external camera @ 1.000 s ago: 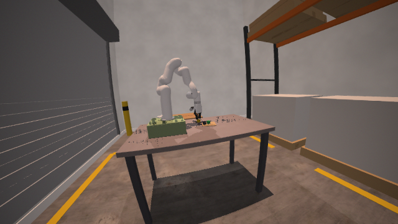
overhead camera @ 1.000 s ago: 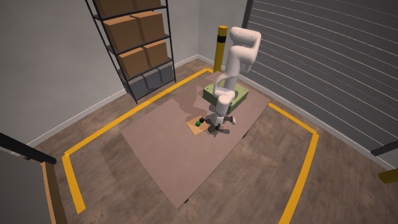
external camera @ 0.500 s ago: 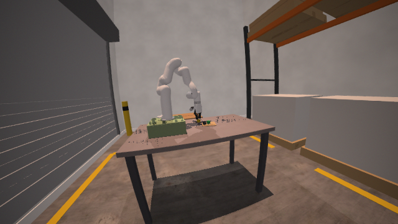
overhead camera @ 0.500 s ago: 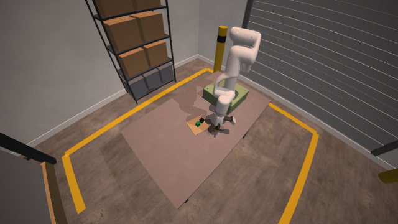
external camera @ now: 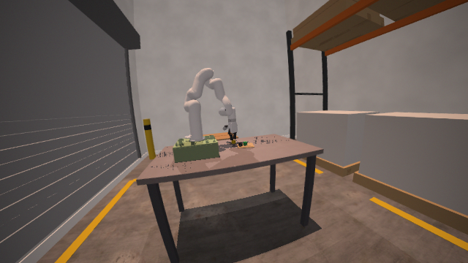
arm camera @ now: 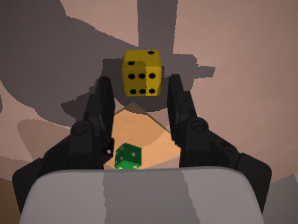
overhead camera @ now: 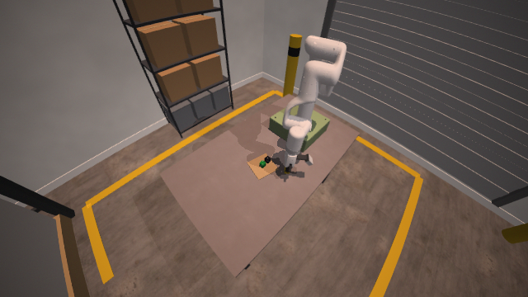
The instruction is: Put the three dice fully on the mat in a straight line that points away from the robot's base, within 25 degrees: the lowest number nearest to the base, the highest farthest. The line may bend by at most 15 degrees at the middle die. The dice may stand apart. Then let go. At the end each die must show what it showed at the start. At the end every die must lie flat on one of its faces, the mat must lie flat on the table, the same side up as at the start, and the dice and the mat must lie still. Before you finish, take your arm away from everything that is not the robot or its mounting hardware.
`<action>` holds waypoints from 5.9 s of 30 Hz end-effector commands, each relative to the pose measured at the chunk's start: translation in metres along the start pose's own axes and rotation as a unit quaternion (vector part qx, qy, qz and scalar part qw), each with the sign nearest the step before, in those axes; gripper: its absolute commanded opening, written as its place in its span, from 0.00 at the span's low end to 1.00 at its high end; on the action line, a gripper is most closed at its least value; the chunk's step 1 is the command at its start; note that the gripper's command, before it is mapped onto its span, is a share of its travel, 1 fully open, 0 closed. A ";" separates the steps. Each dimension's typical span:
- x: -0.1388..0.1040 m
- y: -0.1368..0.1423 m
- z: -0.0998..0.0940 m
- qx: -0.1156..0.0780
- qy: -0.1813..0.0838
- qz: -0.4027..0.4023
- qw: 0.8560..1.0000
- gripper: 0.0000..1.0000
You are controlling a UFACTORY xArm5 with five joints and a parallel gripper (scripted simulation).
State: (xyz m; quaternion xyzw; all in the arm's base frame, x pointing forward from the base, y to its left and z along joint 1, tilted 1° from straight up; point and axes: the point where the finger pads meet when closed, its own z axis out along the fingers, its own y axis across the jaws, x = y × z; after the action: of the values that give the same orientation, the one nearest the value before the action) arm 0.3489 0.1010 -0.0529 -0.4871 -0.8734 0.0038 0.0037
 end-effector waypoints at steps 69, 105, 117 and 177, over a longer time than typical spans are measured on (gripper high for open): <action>0.000 0.001 -0.001 -0.001 0.000 0.000 1.000 0.47; 0.000 0.001 -0.001 -0.001 0.000 0.000 1.000 0.47; 0.000 0.001 -0.001 -0.001 0.000 0.000 1.000 0.47; 0.000 0.001 0.034 -0.001 0.000 0.000 1.000 0.47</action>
State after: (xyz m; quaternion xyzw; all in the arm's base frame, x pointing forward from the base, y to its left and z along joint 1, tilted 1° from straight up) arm 0.3484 0.1010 -0.0871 -0.4871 -0.8734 0.0037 0.0037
